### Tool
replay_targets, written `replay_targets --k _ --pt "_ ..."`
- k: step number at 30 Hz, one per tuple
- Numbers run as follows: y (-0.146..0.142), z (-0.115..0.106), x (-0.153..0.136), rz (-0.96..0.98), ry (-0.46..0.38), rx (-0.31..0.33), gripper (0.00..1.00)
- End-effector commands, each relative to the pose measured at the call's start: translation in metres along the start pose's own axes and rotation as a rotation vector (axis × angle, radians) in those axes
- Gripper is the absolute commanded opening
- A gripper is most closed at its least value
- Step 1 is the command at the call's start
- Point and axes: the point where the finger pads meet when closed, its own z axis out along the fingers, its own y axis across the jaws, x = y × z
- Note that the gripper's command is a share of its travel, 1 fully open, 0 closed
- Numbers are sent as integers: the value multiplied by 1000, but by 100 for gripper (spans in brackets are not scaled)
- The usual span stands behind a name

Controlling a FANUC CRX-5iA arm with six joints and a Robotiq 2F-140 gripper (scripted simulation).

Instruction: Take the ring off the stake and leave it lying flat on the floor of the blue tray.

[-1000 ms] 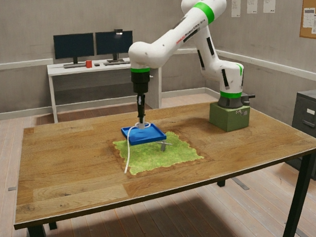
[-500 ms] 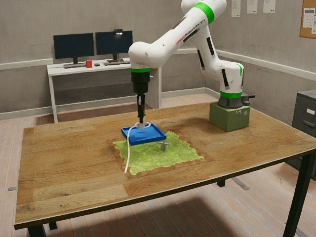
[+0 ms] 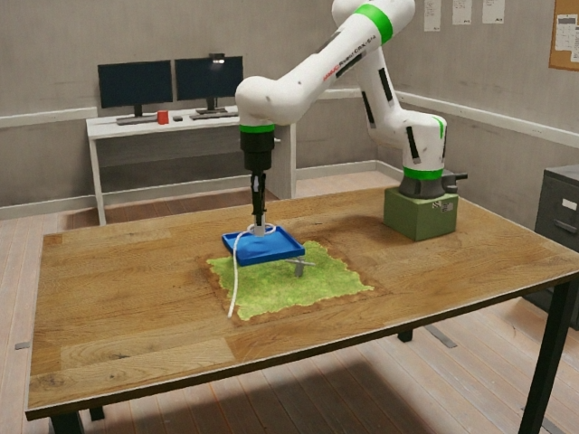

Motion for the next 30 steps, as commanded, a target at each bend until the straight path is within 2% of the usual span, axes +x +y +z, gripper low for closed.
replay_targets --k 1,14,30 --pt "0 -1 1 0 2 1 10" --pt "0 2 1 0 2 1 10" --pt "0 18 1 0 2 1 10"
